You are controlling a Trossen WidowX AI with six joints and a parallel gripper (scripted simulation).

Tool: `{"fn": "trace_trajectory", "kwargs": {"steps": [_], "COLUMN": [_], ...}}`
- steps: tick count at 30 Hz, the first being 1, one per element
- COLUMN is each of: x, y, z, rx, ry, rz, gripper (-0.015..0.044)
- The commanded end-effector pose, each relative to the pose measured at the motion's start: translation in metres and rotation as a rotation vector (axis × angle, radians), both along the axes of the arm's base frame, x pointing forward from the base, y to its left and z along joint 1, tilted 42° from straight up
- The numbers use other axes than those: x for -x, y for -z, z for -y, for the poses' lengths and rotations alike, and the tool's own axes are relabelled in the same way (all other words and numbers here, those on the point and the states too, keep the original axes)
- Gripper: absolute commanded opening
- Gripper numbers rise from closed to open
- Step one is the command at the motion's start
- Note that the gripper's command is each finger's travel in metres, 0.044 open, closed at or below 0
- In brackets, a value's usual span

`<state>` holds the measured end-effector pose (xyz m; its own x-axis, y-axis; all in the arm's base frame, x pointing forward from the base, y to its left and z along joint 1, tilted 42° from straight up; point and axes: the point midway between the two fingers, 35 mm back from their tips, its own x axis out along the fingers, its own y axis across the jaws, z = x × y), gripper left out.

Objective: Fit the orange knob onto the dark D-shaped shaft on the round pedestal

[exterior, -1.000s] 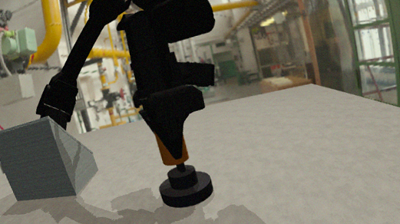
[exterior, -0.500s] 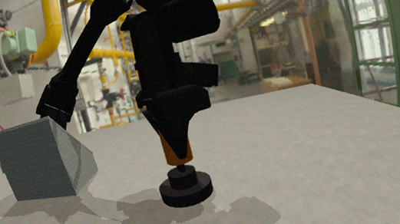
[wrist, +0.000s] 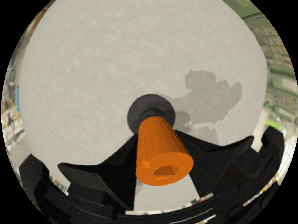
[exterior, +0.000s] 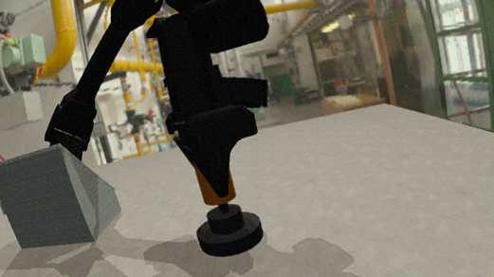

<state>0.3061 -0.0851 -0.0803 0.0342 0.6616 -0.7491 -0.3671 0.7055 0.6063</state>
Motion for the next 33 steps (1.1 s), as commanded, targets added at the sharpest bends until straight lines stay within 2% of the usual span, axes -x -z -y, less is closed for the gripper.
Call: {"fn": "trace_trajectory", "kwargs": {"steps": [1, 6, 33], "x": [0.0015, 0.0041, -0.0032], "y": [-0.0025, -0.0037, -0.0009], "z": [0.0032, 0.0032, 0.0014], "rx": [0.005, 0.011, 0.011], "ry": [-0.035, -0.15, -0.15], "rz": [0.038, 0.139, 0.139], "gripper": [0.0, 0.0, 0.0]}}
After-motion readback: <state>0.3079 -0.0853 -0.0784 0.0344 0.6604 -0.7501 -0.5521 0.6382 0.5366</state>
